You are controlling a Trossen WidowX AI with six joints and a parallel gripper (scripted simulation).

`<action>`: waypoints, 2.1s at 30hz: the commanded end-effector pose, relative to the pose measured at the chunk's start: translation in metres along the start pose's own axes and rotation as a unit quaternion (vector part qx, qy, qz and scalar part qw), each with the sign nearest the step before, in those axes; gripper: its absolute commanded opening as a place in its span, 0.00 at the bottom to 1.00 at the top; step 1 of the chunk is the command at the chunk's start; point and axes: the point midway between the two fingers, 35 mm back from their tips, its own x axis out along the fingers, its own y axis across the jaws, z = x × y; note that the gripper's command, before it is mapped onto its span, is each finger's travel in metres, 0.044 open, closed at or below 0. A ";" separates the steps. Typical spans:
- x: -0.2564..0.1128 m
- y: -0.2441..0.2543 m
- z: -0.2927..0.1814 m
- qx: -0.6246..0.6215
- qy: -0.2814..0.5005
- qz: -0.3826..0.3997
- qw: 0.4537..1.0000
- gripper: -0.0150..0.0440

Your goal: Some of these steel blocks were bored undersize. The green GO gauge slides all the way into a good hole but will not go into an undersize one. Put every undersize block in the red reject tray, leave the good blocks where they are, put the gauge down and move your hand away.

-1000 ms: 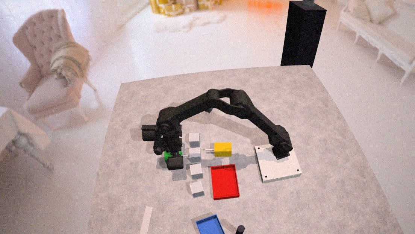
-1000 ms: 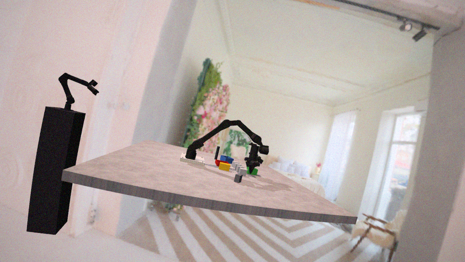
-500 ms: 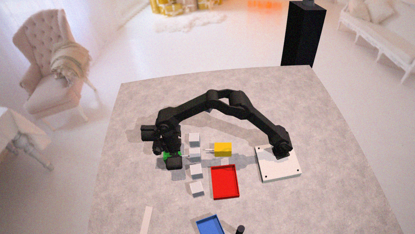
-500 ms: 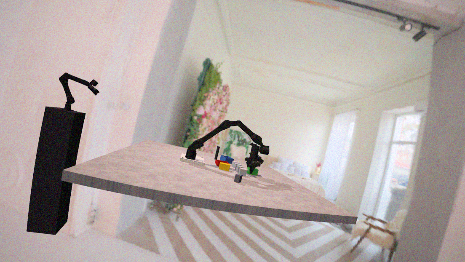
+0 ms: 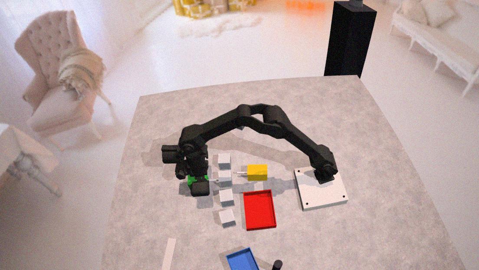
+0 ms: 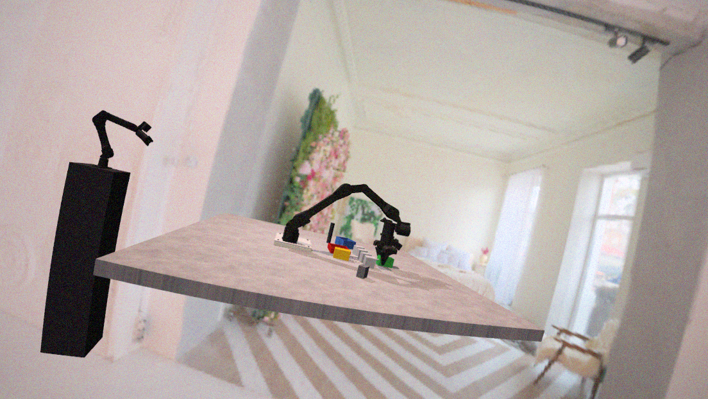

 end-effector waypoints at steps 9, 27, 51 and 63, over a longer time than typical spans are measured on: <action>-0.006 0.000 0.009 0.003 -0.010 0.000 1.000 0.25; -0.006 0.000 0.012 0.003 -0.010 0.000 1.000 0.25; -0.038 0.000 0.008 -0.001 0.010 0.001 1.000 0.25; -0.030 0.001 0.005 -0.002 0.017 0.002 1.000 0.25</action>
